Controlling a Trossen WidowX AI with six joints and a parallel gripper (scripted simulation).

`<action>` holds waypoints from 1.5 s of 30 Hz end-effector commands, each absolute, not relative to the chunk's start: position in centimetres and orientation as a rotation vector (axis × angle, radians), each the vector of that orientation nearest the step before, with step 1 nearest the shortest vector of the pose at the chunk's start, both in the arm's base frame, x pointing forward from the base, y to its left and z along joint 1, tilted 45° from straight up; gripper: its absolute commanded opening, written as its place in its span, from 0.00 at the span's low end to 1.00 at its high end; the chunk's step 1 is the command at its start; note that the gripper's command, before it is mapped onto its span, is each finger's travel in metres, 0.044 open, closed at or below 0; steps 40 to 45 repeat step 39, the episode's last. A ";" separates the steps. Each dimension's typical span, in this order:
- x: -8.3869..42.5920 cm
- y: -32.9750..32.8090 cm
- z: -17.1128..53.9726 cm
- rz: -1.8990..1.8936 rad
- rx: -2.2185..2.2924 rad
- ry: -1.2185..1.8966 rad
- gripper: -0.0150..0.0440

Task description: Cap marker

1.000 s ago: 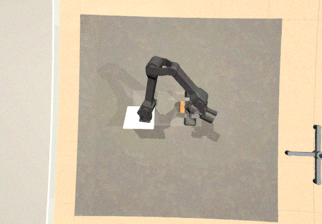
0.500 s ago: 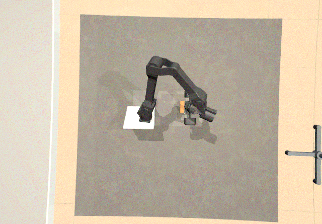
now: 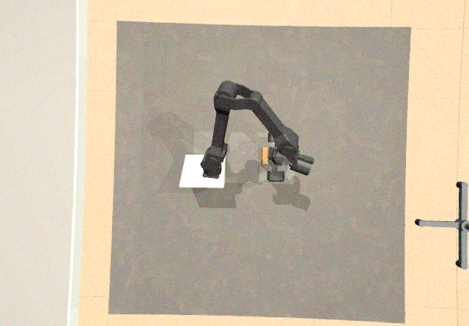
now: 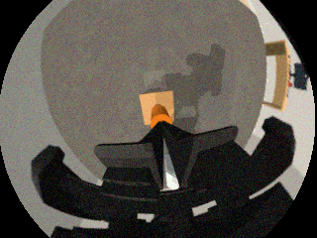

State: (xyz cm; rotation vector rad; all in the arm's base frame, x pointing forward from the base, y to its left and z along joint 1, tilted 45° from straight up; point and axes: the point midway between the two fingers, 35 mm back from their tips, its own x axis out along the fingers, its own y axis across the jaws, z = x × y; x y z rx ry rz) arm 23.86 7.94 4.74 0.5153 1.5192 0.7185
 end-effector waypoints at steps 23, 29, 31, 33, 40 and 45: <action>24.8 1.9 10.7 0.715 0.514 1.515 0.30; 24.8 1.9 10.7 0.715 0.514 1.515 0.57; 24.8 1.9 10.7 0.715 0.514 1.515 0.65; 24.8 1.9 10.7 0.715 0.514 1.515 0.74; 24.8 1.9 10.7 0.715 0.514 1.515 1.00; 24.8 1.9 10.7 0.715 0.514 1.515 1.00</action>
